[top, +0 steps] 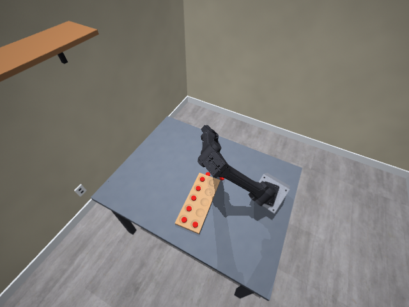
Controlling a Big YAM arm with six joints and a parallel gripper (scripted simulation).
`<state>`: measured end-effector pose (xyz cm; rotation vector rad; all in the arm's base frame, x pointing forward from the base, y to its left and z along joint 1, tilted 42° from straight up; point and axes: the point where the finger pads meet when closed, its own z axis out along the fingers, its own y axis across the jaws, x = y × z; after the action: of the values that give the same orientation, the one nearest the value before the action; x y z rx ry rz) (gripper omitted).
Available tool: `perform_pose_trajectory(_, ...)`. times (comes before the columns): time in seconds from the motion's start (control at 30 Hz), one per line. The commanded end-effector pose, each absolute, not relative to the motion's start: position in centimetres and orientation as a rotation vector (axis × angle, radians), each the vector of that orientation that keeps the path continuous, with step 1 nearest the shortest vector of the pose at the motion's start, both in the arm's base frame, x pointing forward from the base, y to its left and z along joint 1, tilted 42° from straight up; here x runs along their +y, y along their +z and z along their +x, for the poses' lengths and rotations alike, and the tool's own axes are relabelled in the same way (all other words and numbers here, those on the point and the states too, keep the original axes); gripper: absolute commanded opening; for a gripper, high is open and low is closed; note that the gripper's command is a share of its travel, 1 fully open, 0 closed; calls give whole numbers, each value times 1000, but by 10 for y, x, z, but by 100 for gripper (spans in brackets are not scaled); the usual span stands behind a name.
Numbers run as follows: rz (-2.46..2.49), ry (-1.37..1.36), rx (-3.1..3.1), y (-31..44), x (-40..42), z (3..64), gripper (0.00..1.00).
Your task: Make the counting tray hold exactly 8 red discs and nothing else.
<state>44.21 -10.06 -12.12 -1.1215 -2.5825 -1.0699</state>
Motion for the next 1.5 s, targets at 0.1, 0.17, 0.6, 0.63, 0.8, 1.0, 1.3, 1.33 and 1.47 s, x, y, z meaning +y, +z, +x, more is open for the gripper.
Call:
perform_pose_trajectory(0.1, -1117, -1069, -2580, -134, -89, 446, 46)
perform_pose_trajectory(0.17, -1118, -1068, -2575, -137, -86, 444, 46)
perform_pose_trajectory(0.6, -1117, -1070, -2581, -150, -75, 449, 46)
perform_pose_trajectory(0.63, -1117, -1069, -2579, -151, -74, 449, 46)
perform_pose_trajectory(0.8, -1117, -1069, -2580, -157, -69, 451, 46)
perform_pose_trajectory(1.0, -1117, -1068, -2576, -162, -64, 449, 46)
perform_pose_trajectory(1.3, -1117, -1069, -2578, -171, -56, 452, 46)
perform_pose_trajectory(1.33, -1117, -1068, -2576, -172, -55, 451, 46)
perform_pose_trajectory(1.47, -1116, -1071, -2584, -173, -55, 456, 46)
